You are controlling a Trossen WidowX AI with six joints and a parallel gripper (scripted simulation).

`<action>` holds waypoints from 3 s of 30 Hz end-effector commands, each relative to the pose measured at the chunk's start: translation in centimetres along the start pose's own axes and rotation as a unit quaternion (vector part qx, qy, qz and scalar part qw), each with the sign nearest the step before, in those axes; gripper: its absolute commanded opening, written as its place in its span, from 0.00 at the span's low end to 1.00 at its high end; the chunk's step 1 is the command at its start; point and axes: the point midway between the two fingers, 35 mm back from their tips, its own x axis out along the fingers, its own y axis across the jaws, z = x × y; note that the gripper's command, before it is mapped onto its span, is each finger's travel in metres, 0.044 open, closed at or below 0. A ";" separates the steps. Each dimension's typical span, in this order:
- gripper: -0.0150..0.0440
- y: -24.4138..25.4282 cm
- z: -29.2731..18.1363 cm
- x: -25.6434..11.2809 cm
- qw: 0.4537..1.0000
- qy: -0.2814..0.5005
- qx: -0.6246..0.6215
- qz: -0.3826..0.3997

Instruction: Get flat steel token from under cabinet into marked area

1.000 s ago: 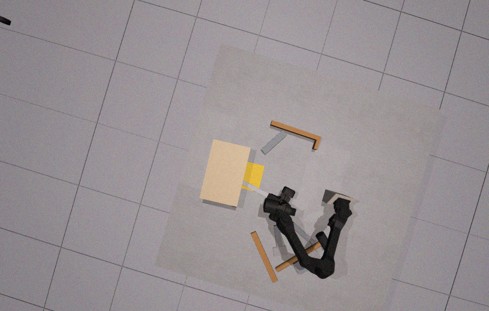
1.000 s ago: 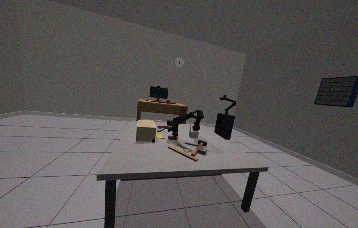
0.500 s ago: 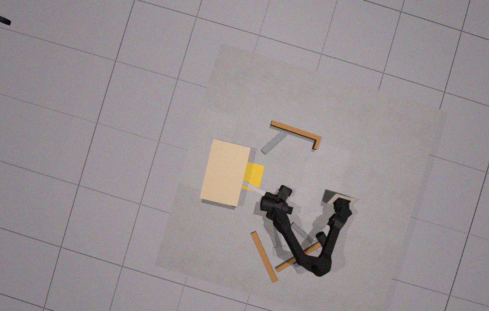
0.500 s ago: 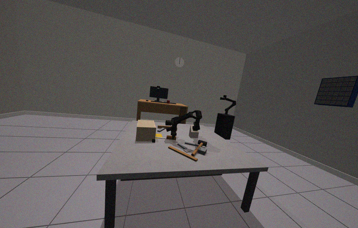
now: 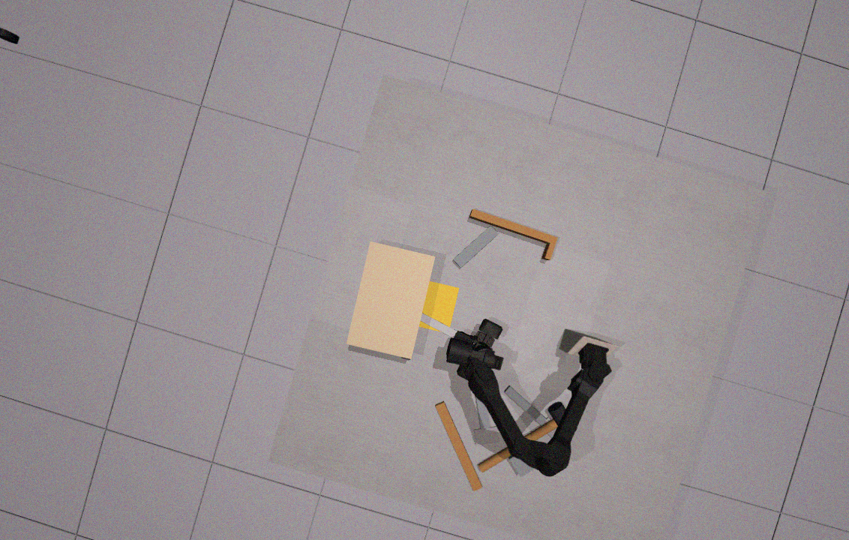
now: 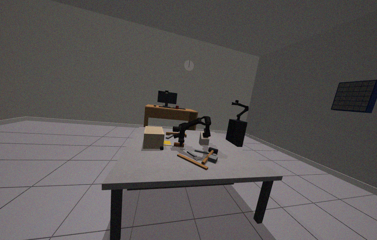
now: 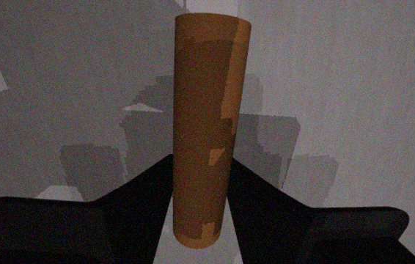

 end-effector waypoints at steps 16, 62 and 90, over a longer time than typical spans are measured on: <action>0.25 0.1 2.3 0.0 1.000 -0.001 -0.004 0.001; 0.25 0.3 6.8 -0.1 1.000 -0.002 -0.005 0.002; 0.25 0.4 9.1 -0.1 1.000 -0.003 -0.005 0.002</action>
